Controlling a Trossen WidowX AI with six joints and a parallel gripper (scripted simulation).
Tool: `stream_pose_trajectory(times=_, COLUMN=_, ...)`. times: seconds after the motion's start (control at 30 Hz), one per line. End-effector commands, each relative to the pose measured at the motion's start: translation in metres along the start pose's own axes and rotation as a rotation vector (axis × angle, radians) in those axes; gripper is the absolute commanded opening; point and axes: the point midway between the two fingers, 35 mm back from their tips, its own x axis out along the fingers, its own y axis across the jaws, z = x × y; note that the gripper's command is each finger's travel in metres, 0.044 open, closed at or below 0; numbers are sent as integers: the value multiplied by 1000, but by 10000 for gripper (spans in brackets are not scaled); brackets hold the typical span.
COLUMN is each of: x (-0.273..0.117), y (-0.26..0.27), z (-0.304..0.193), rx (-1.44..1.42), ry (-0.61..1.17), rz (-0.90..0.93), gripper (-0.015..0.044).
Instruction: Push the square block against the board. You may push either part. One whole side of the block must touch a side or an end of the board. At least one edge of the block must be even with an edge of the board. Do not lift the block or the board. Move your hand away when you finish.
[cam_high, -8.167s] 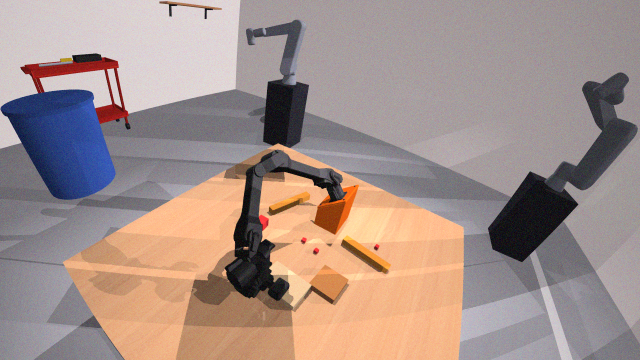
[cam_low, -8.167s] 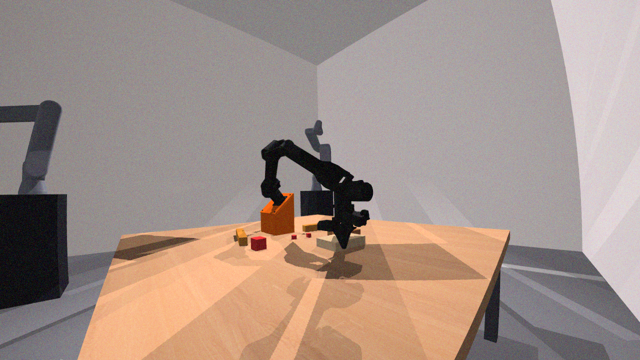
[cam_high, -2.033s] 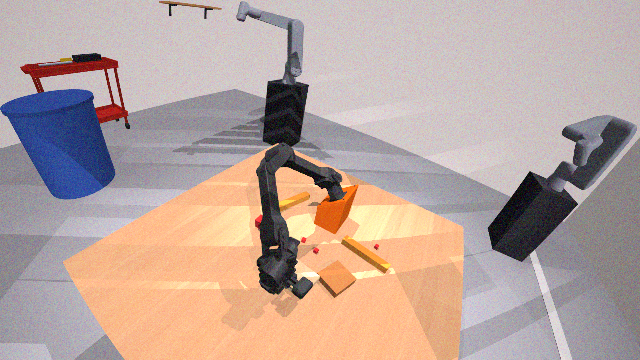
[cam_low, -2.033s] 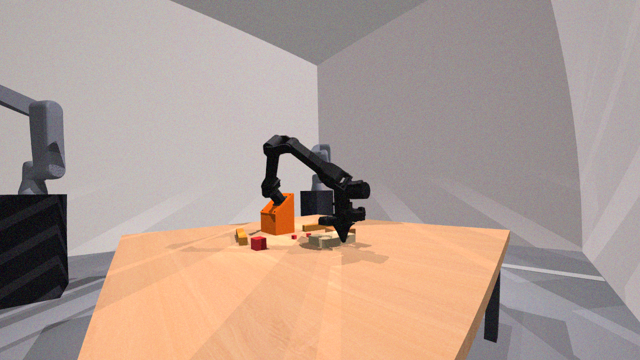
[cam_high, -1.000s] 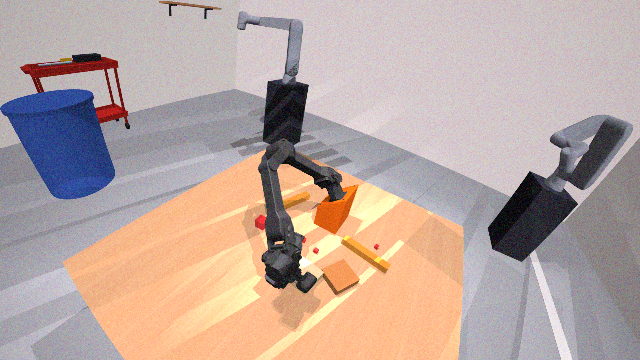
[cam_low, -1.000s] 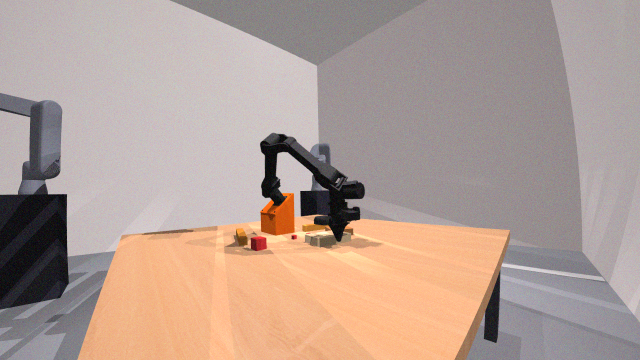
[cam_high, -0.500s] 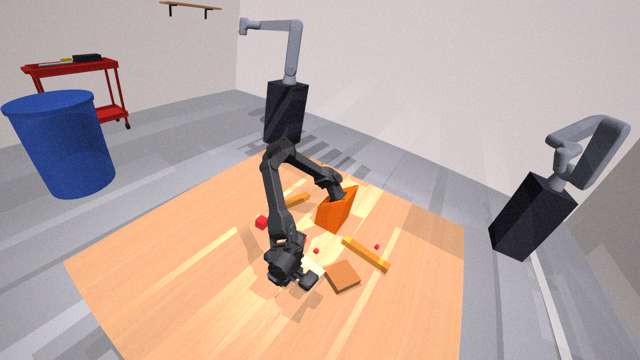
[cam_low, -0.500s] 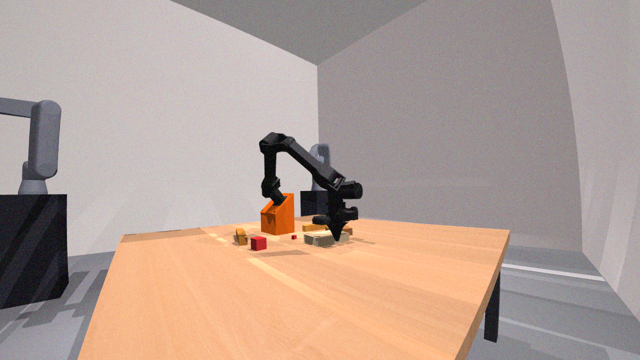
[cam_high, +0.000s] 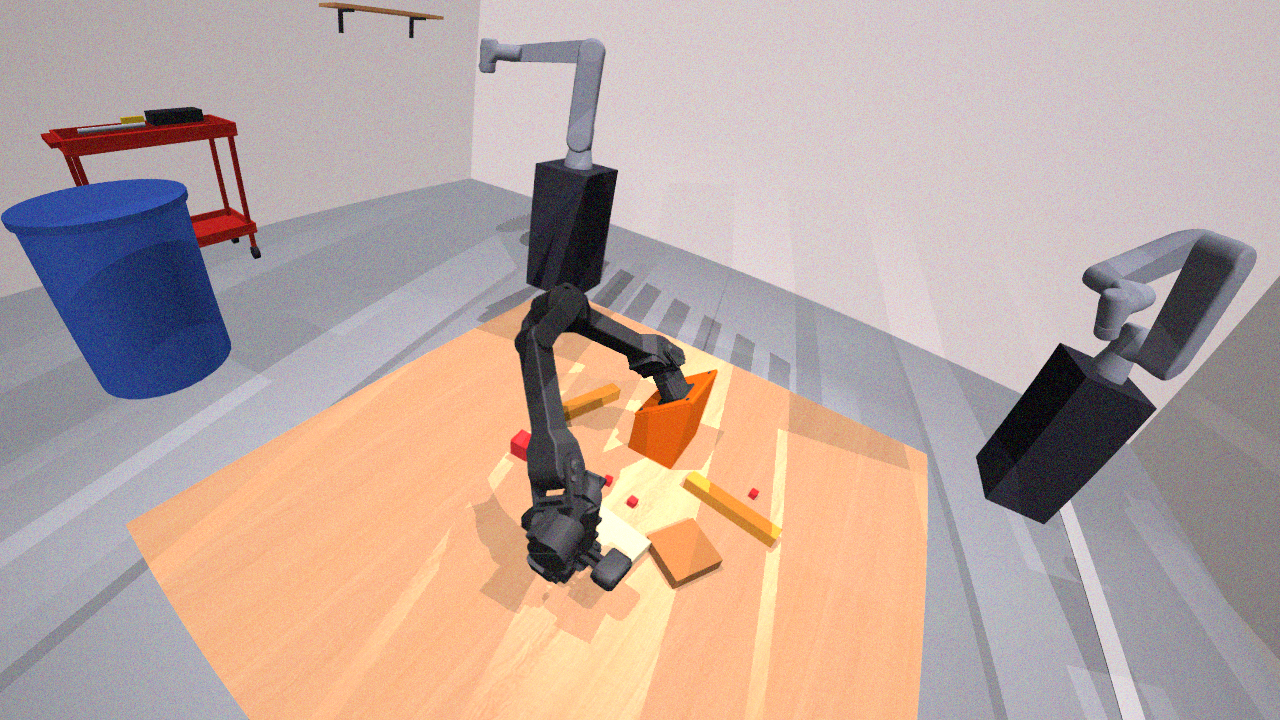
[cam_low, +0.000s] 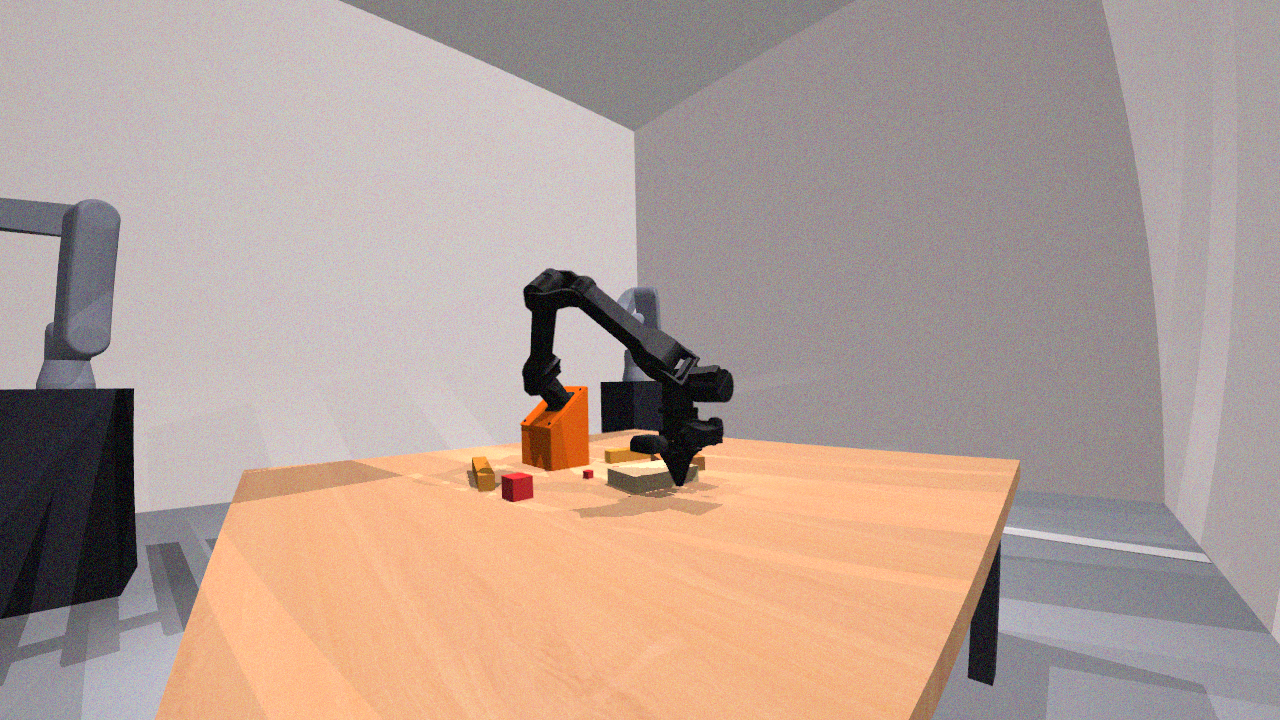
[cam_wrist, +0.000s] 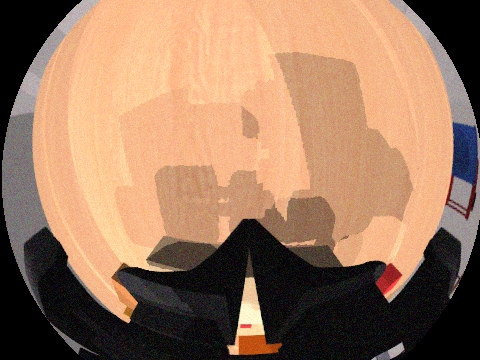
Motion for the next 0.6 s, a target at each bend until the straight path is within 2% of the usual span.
stream_pose_trajectory(times=0.0, x=1, y=1, z=6, rx=-7, ry=3, rz=1, gripper=0)
stream_pose_trajectory(times=0.5, x=1, y=0, z=30, rx=-6, ry=2, rz=1, gripper=0)
stream_pose_trajectory(times=0.57, x=-13, y=0, z=27, rx=0, ry=-1, rz=2, gripper=0)
